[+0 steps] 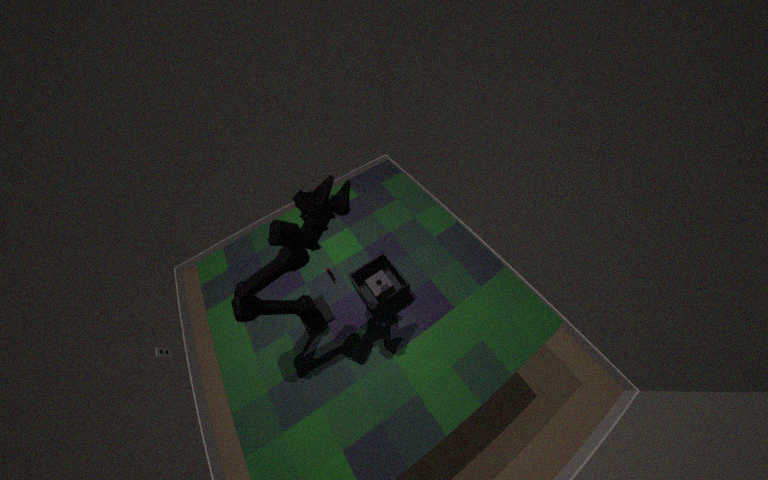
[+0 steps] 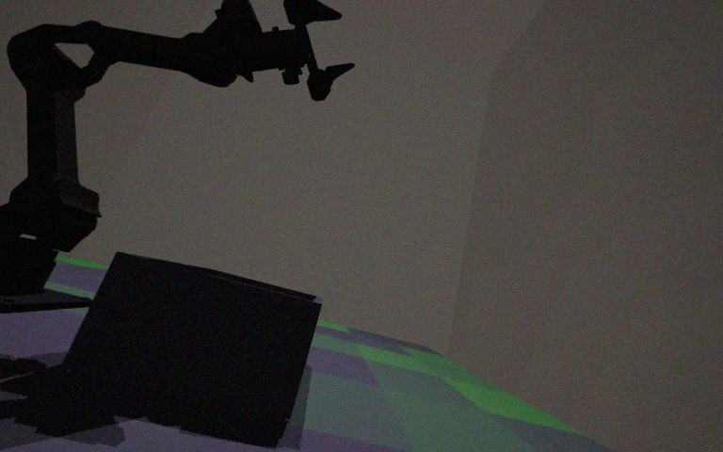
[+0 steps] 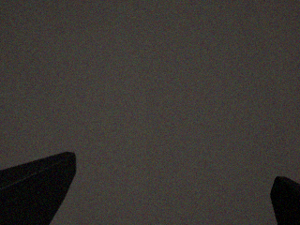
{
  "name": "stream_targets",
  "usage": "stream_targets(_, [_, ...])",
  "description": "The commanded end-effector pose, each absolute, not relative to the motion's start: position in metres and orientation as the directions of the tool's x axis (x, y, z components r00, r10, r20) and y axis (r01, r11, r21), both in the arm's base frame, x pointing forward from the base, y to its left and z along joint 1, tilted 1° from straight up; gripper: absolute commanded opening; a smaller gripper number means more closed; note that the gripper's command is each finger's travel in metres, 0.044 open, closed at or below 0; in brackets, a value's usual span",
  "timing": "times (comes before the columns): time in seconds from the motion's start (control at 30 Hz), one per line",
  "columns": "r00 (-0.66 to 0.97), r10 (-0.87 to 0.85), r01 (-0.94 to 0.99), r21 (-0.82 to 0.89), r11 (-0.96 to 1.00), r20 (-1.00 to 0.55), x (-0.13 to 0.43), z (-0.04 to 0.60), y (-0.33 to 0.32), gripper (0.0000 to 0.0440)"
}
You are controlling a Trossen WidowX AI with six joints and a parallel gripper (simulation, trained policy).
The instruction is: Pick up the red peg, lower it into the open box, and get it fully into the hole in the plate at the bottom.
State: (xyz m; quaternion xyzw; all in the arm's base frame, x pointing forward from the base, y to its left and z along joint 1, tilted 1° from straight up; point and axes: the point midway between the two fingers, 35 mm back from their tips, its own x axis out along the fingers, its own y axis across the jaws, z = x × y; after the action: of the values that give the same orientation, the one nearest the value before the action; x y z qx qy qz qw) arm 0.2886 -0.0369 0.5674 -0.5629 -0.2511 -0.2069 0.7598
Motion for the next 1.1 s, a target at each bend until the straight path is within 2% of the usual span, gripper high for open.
stream_targets(0.0, [0.838, -0.054, 0.523, -0.772, 0.362, 0.542, 0.305, 0.545, -0.040, 0.0440])
stream_targets(0.5, [0.975, -0.109, 0.214, -0.702, 0.679, 0.192, 0.352, 0.451, -0.044, 0.0440])
stream_targets(1.07, [0.962, -0.103, -0.007, -0.397, 0.918, -0.254, 0.364, 0.337, -0.028, 0.0440])
